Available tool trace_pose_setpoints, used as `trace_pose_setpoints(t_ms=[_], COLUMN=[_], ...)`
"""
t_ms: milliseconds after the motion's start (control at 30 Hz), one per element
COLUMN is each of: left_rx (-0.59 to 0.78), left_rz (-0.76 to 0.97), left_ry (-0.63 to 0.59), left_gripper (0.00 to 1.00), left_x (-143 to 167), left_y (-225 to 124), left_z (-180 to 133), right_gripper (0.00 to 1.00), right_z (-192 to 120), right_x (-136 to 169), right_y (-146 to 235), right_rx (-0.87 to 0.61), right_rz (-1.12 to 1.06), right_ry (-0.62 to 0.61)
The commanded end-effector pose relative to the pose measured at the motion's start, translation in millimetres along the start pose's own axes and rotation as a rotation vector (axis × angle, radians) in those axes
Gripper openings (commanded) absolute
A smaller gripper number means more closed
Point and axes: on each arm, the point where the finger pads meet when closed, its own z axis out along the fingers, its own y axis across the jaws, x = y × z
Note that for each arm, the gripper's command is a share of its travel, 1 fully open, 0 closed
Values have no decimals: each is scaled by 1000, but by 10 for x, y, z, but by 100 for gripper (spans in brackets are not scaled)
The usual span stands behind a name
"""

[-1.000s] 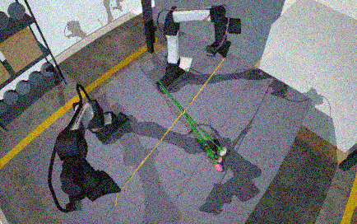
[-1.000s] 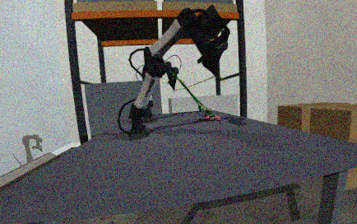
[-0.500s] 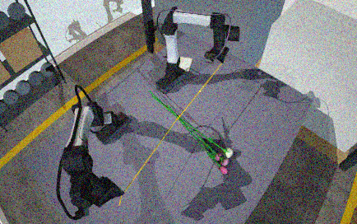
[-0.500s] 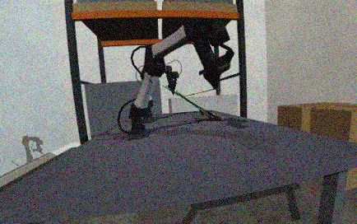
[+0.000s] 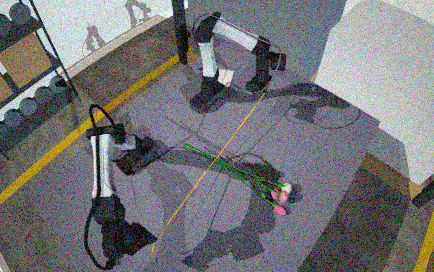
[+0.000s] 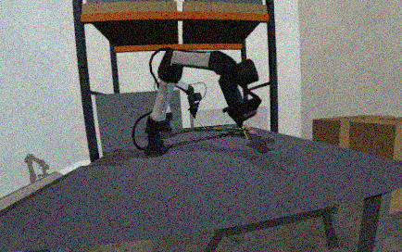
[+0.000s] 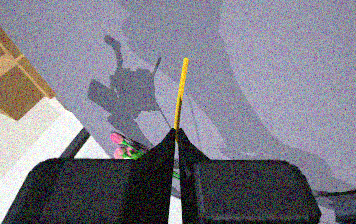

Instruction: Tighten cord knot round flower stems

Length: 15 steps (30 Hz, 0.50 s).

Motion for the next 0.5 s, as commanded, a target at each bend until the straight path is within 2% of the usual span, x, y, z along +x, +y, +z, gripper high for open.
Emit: trace_pose_setpoints(t_ms=[0,33,133,300,467], left_rx=[-114,-114,-114,-113,-113], left_rz=[11,11,11,11,11], left_ry=[71,71,71,71,71], left_gripper=[0,0,0,0,0], left_x=[221,221,266,310,329], left_y=[248,248,179,114,91], left_z=[188,188,519,840,971], right_gripper=[0,0,0,0,0], right_z=[21,21,434,814,939], right_x=[-334,-334,-412,-434,-440], right_y=[166,166,5,-163,-212], right_rx=[-147,-147,-163,-156,-156], right_rz=[-38,-38,-40,-37,-37], right_ry=[-172,-172,-197,-193,-193])
